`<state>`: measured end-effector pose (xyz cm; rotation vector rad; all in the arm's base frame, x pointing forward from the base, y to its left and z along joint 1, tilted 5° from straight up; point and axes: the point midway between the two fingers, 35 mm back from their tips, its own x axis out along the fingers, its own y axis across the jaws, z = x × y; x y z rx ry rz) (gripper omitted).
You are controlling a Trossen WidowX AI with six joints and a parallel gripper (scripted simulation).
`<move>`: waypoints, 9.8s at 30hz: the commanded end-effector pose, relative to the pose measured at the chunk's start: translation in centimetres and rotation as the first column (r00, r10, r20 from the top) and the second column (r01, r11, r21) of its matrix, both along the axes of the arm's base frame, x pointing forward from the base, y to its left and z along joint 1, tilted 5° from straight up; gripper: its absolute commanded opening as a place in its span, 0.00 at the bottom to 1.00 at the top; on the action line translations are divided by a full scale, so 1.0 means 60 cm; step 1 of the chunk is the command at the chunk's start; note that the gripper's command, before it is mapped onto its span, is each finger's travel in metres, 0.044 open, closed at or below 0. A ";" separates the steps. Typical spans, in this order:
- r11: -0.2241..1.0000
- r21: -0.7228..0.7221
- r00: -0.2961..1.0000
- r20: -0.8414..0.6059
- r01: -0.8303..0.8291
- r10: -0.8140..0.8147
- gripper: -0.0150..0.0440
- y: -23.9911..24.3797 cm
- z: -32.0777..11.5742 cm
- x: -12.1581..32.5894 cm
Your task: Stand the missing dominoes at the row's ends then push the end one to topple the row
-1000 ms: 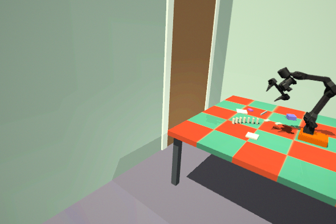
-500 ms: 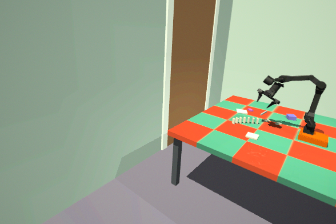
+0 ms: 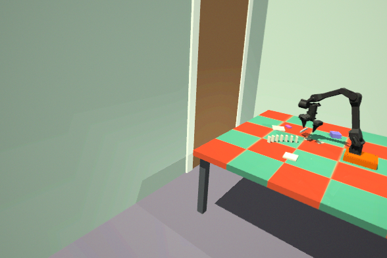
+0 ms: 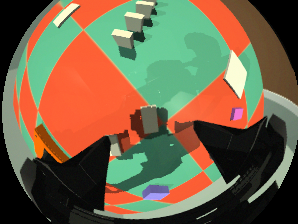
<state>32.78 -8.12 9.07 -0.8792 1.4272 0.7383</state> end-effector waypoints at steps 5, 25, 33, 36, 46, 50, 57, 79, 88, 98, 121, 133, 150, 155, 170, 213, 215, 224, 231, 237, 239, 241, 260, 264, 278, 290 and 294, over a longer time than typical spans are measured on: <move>1.000 -0.011 1.000 -0.007 0.014 -0.014 1.00 -0.013 -0.082 0.007; 1.000 -0.011 1.000 -0.008 0.014 -0.014 1.00 -0.014 -0.133 0.008; 1.000 -0.011 1.000 -0.008 0.014 -0.014 0.73 -0.014 -0.133 0.008; 1.000 -0.011 1.000 -0.008 0.014 -0.014 0.60 -0.014 -0.133 0.008; 1.000 -0.011 1.000 -0.008 0.014 -0.014 0.44 -0.014 -0.133 0.008; 1.000 -0.011 1.000 -0.008 0.014 -0.014 0.44 -0.013 -0.130 0.008; 1.000 -0.010 1.000 -0.007 0.014 -0.014 0.44 0.000 -0.010 0.003; 0.907 0.008 0.906 0.034 0.422 -0.422 0.44 -0.062 0.146 0.085; 0.876 0.014 0.875 0.040 0.483 -0.483 0.44 -0.076 0.145 0.097; 0.832 0.180 0.828 0.120 0.525 -0.548 0.44 -0.087 0.115 0.132; 0.698 0.547 0.691 0.272 0.462 -0.670 0.44 -0.121 0.075 0.184; 0.638 0.690 0.629 0.336 0.342 -0.701 0.44 -0.136 0.070 0.189; 0.566 0.816 0.564 0.412 0.121 -0.715 0.44 -0.136 0.078 0.163; 0.549 0.835 0.551 0.435 0.050 -0.712 0.44 -0.132 0.081 0.149; 0.525 0.832 0.511 0.535 -0.179 -0.673 0.44 -0.122 0.088 0.084; 0.522 0.808 0.495 0.583 -0.272 -0.644 0.44 -0.124 -0.019 0.063; 0.523 0.808 0.495 0.583 -0.272 -0.644 0.44 -0.125 -0.032 0.064; 0.523 0.808 0.495 0.583 -0.270 -0.645 0.44 -0.123 -0.089 0.062; 0.523 0.808 0.495 0.583 -0.270 -0.645 0.44 -0.122 -0.098 0.061; 0.523 0.808 0.495 0.583 -0.270 -0.645 0.44 -0.122 -0.098 0.061; 0.523 0.808 0.495 0.583 -0.270 -0.645 0.48 -0.122 -0.098 0.061; 0.523 0.808 0.495 0.583 -0.270 -0.645 0.57 -0.122 -0.098 0.061; 0.523 0.808 0.495 0.583 -0.272 -0.644 1.00 -0.114 -0.017 0.061; 0.523 0.808 0.495 0.583 -0.272 -0.644 1.00 -0.114 -0.015 0.060; 0.682 0.616 0.660 0.326 0.395 -0.677 1.00 -0.134 -0.045 0.199; 0.816 0.270 0.789 0.229 0.511 -0.570 1.00 -0.111 0.003 0.174; 0.846 0.153 0.831 0.164 0.510 -0.531 1.00 -0.100 0.023 0.148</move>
